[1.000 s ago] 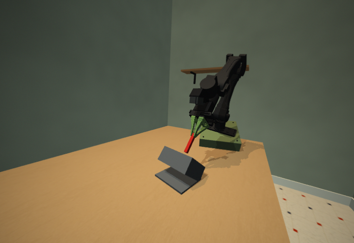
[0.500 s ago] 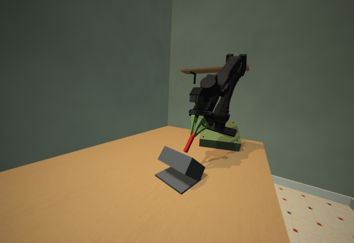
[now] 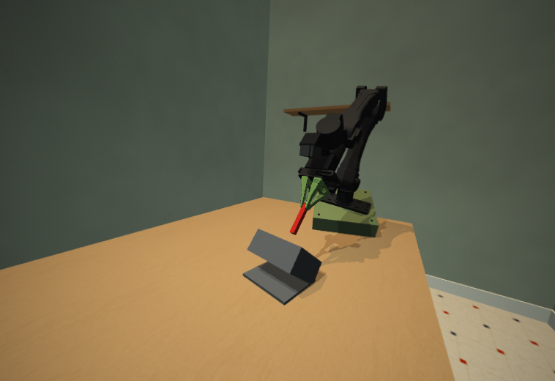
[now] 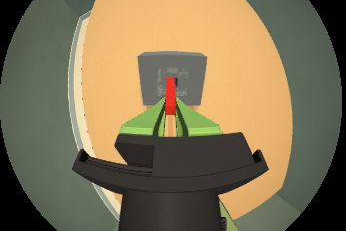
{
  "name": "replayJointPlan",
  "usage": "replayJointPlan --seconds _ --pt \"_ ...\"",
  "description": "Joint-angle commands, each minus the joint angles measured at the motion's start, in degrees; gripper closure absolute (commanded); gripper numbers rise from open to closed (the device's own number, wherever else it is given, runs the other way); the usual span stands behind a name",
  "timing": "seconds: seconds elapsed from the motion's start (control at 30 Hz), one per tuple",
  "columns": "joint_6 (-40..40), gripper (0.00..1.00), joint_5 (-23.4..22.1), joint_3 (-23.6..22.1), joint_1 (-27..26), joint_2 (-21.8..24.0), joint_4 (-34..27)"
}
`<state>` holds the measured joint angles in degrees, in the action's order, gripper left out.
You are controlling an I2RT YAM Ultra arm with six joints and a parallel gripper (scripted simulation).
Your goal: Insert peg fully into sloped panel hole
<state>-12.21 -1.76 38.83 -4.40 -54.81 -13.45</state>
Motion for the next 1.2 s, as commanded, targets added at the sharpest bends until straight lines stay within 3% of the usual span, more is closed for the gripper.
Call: replayJointPlan --seconds 0.0,0.47,1.17 --pt "-0.18 1.00 0.07 -1.78 -0.15 1.96 -0.98" --pt "-0.01 1.00 -0.22 -2.61 -0.49 3.53 -1.73" --pt "-0.07 1.00 -0.13 -3.61 -0.39 -1.92 4.70"
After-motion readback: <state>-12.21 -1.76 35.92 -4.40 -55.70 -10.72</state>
